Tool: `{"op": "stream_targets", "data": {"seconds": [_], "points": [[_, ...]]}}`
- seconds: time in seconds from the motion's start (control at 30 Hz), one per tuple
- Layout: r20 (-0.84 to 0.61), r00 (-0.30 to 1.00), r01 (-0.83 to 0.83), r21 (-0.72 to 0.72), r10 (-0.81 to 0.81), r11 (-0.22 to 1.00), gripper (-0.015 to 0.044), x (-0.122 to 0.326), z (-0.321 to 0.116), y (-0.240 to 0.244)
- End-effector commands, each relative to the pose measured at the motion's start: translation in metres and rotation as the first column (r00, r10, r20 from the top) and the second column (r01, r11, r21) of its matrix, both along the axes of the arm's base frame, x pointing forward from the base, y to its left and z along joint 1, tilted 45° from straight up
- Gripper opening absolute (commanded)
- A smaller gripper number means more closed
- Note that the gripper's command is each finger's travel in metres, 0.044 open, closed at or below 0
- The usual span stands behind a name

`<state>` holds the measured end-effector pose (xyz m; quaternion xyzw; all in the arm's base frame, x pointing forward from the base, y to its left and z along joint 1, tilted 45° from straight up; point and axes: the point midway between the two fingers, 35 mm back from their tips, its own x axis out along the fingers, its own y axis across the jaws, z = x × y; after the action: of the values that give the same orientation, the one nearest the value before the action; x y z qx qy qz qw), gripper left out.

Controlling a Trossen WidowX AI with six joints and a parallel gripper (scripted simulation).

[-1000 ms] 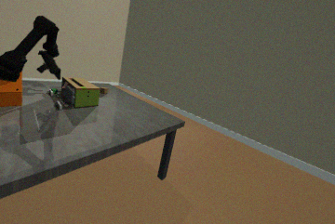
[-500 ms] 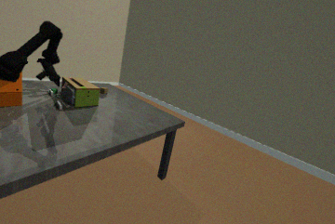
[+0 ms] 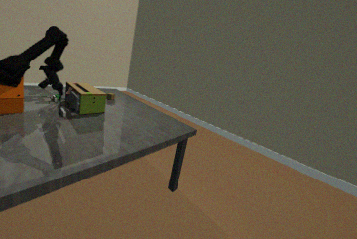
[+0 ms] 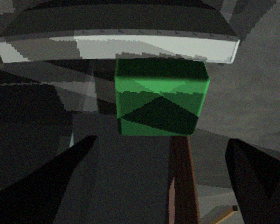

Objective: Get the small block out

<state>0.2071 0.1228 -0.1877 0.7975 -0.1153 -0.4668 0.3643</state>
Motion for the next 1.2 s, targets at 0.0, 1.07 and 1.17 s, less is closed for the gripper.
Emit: {"op": "stream_targets", "data": {"seconds": [0.0,1.07,1.17], "points": [[0.000,1.000,-0.004,-0.010,0.004,1.000,0.0285,0.000,-0.004,-0.006],[-0.001,1.000,-0.009,-0.011,0.009,1.000,0.0000,-0.002,0.000,-0.001],[-0.002,1.000,-0.008,-0.009,0.008,1.000,0.0000,-0.005,0.011,0.010]]}}
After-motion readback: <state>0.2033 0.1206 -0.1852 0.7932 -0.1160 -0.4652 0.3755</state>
